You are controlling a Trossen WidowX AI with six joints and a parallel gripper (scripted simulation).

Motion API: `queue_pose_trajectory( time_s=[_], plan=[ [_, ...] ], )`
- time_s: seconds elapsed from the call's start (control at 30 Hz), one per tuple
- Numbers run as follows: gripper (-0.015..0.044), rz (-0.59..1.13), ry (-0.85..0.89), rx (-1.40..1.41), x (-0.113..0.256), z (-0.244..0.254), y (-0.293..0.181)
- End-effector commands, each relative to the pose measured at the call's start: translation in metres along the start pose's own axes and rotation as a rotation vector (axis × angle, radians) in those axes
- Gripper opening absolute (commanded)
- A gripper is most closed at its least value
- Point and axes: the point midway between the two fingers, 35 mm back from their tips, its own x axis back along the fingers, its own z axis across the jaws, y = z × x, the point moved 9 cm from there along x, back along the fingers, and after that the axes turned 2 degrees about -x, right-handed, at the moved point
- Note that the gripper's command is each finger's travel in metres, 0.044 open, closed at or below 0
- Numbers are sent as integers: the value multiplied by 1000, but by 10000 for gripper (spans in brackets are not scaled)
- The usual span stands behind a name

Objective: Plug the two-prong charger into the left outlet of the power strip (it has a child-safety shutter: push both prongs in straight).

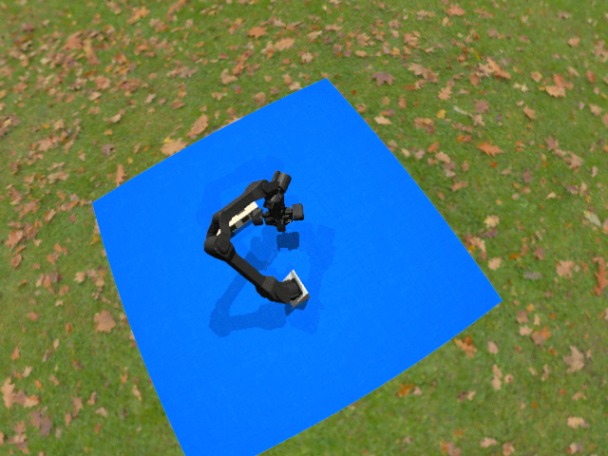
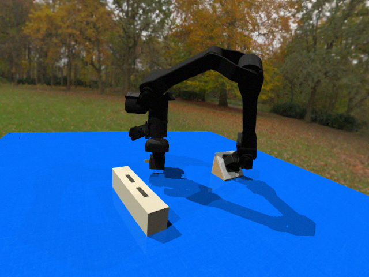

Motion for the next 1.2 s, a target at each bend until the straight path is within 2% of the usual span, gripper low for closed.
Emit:
queue_pose_trajectory(
  time_s=[0.0, 0.17, 1.17],
  plan=[
    [0, -7, -4, 6, 19, 0, -2],
    [0, -6, -3, 6, 32, 0, -5],
    [0, -17, -36, 213, 15, 68, -25]
  ],
)
